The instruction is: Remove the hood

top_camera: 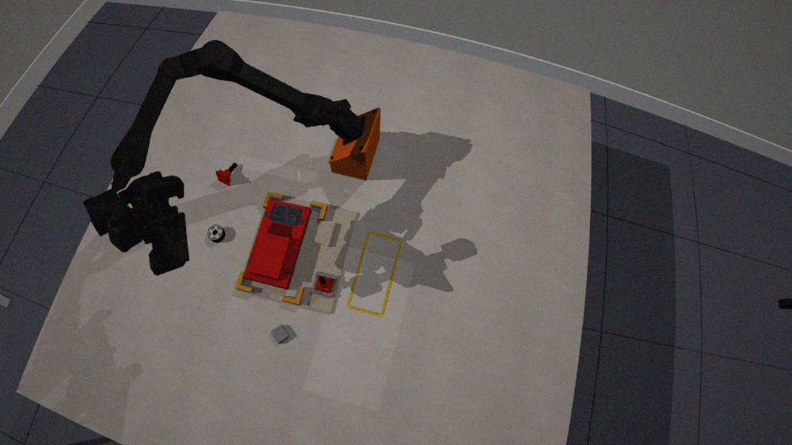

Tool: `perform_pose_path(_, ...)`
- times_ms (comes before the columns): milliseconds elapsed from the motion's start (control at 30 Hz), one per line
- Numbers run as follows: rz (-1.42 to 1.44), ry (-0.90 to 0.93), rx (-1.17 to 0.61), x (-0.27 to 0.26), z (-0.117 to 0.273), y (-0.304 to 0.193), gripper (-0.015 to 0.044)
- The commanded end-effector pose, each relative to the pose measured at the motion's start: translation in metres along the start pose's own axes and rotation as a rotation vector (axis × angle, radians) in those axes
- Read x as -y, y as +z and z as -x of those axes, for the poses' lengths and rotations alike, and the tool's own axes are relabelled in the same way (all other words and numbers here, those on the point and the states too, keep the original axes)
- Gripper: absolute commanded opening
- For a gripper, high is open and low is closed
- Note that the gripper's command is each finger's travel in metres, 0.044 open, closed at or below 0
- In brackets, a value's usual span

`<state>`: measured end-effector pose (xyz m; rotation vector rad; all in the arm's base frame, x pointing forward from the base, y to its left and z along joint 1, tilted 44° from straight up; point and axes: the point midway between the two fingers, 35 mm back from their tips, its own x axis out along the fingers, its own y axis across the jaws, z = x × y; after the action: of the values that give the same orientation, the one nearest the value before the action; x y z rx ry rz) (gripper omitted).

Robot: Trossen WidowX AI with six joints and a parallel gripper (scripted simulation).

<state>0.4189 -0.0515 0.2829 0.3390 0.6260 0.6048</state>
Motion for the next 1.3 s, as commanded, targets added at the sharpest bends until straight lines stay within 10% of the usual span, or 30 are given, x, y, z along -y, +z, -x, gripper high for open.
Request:
perform_pose_path(0, -0.007, -0.008, -0.007, 0.001, -0.001, -0.002, 0.0026)
perform_pose_path(533, -0.274, -0.935, -0.732, 0.076, -0.021, -0.166, 0.044)
perform_pose_path(800, -0.022, -1.459, -0.966, 0.082, 0.019, -0.187, 0.044)
perform_pose_path(1267, -0.014, -1.47, -0.969, 0.083, 0.021, -0.186, 0.044)
